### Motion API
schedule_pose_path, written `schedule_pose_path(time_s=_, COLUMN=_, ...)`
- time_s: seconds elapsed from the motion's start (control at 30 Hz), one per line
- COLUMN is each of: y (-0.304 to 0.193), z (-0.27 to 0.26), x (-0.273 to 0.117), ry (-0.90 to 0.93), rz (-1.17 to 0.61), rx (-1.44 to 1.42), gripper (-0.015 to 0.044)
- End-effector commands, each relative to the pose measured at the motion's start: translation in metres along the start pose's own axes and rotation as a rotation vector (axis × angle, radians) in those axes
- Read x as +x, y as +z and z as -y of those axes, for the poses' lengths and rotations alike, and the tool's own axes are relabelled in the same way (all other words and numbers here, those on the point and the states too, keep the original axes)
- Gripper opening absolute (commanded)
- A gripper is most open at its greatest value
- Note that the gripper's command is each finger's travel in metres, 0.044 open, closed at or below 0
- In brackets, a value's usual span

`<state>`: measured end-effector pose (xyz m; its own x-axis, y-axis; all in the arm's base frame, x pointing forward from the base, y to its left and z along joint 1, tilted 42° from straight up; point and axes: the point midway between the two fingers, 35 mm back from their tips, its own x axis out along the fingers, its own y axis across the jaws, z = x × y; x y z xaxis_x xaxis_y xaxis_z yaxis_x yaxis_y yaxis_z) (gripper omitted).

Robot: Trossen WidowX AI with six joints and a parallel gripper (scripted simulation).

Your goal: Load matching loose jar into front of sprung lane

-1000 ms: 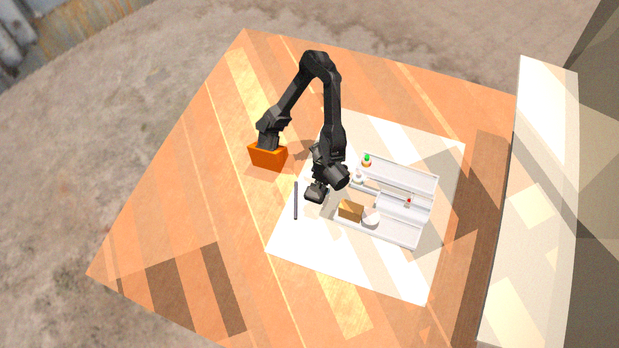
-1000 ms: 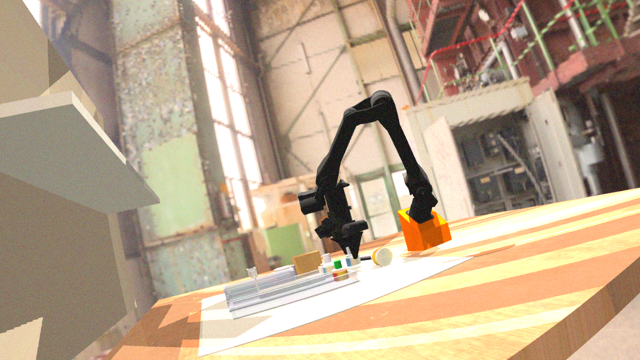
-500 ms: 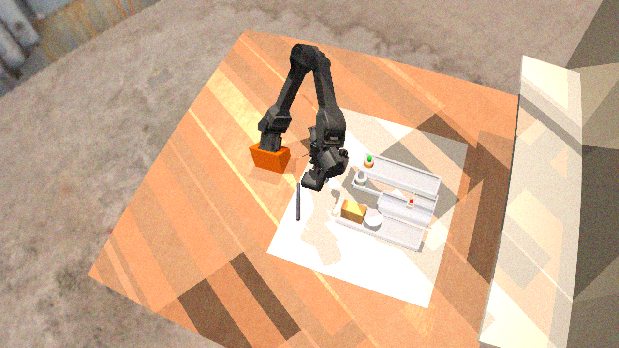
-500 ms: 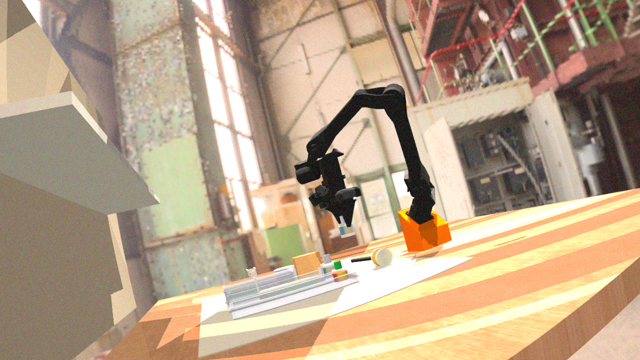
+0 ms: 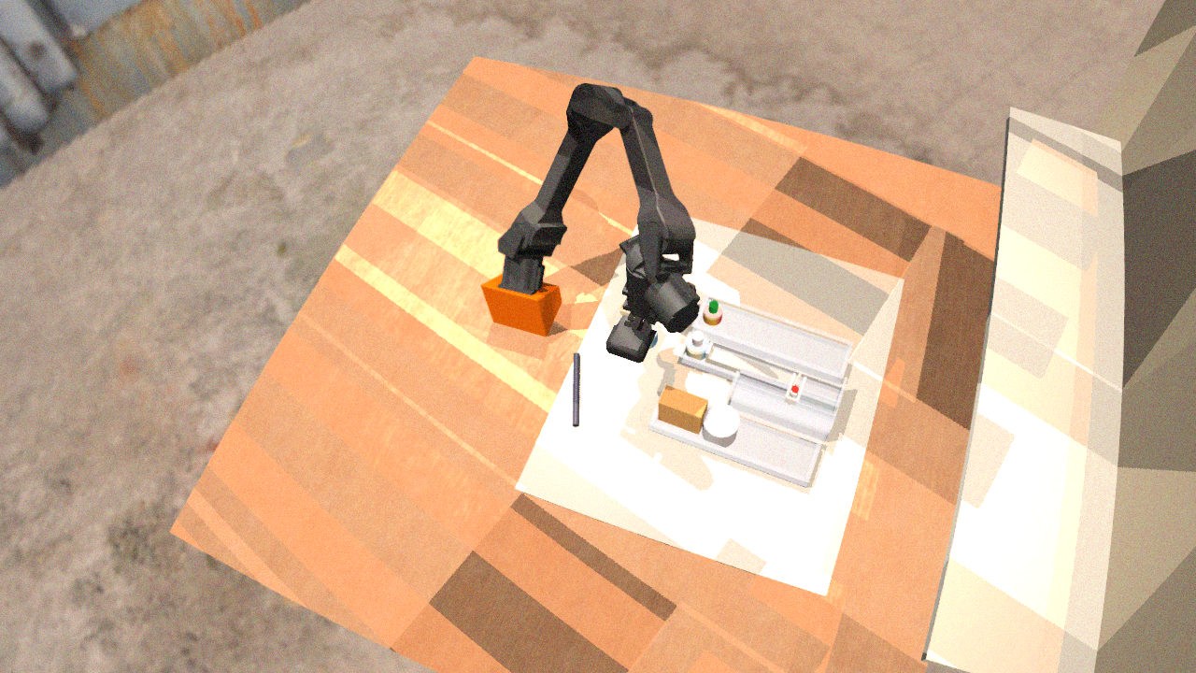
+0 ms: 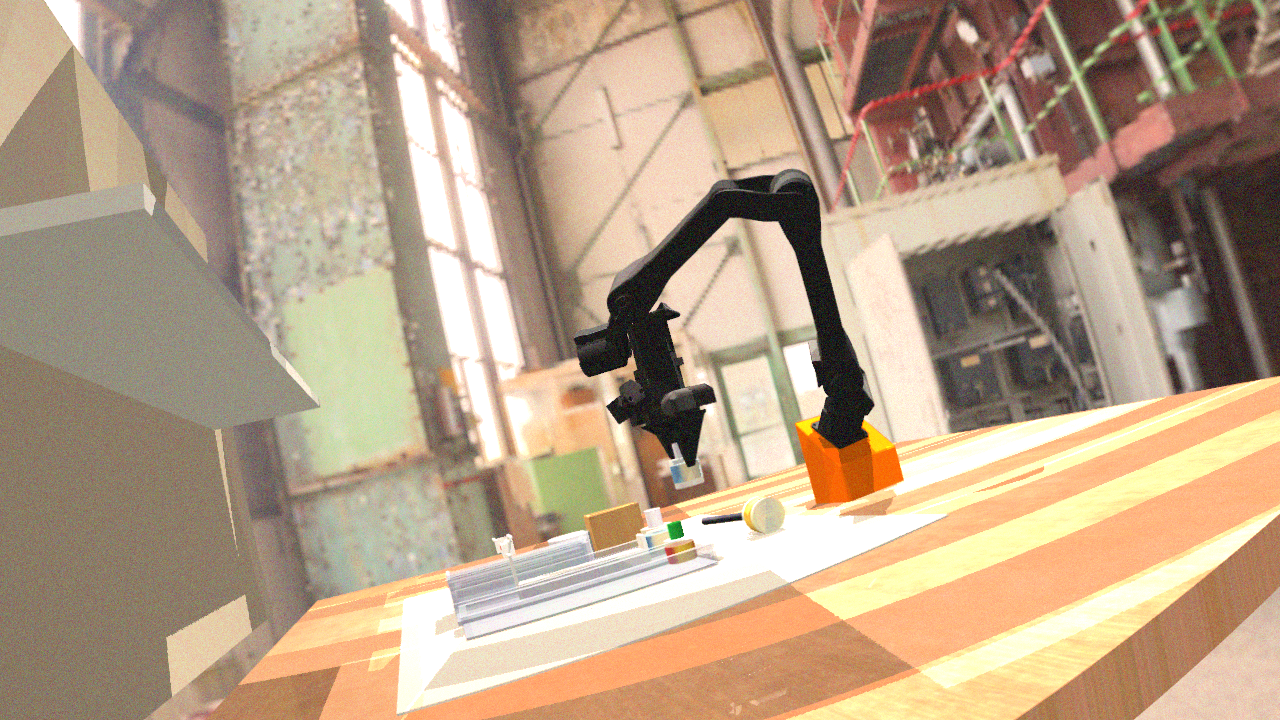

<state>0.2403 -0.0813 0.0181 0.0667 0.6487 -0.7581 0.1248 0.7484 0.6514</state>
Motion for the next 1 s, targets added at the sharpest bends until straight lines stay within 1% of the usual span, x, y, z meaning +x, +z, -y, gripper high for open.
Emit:
schedule_pose_path(time_s=0.0, y=0.013, z=-0.015, x=0.006, ry=-0.003, rz=0.012, rx=0.005, gripper=0.0000)
schedule_pose_path(time_s=0.3, y=0.031, z=-0.049, x=0.027, ry=0.013, rz=0.011, rx=0.018, gripper=0.0000)
schedule_pose_path(time_s=0.47, y=0.032, z=-0.050, x=0.031, ry=0.013, rz=0.011, rx=0.018, gripper=0.0000)
schedule_pose_path(time_s=0.67, y=0.032, z=-0.051, x=0.051, ry=0.014, rz=0.011, rx=0.018, gripper=0.0000)
schedule_pose_path(time_s=0.97, y=0.034, z=-0.051, x=0.052, ry=0.014, rz=0.011, rx=0.018, gripper=0.0000)
